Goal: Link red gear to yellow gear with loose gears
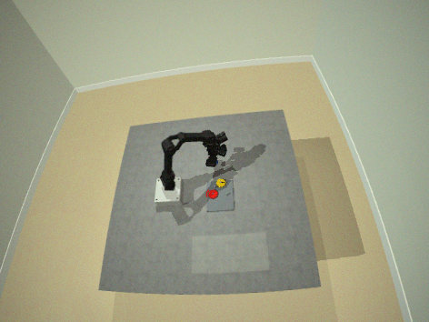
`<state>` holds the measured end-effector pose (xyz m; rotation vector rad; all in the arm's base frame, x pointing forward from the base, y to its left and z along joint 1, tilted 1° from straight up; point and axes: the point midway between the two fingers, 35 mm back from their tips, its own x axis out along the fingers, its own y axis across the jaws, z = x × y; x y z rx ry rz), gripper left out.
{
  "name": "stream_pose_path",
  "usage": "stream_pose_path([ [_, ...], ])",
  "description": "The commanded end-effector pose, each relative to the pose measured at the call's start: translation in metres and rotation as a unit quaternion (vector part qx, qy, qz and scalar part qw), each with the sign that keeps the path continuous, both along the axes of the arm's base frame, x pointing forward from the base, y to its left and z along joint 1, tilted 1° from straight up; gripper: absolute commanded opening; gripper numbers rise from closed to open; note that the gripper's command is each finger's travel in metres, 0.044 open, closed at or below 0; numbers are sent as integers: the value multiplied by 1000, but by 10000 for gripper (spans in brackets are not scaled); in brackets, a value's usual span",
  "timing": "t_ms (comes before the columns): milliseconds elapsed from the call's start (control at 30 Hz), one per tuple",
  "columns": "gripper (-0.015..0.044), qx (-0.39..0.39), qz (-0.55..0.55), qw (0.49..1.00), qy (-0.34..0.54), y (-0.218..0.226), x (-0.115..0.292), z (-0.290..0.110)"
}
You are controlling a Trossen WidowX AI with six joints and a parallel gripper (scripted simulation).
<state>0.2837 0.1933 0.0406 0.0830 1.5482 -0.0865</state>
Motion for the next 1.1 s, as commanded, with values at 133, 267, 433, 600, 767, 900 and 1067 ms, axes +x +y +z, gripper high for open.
stream_pose_path([
  [133,0,4,-5,1000,-3,1,3,25],
  [267,0,4,-7,1000,-3,0,2,36],
  [433,0,3,-10,1000,-3,-2,2,50],
  [600,0,2,-12,1000,-2,-4,1,64],
  [767,0,2,-15,1000,-2,-7,-1,79],
  [900,0,1,-16,1000,-1,-8,-3,88],
  [1067,0,1,-16,1000,-1,-14,-1,85],
])
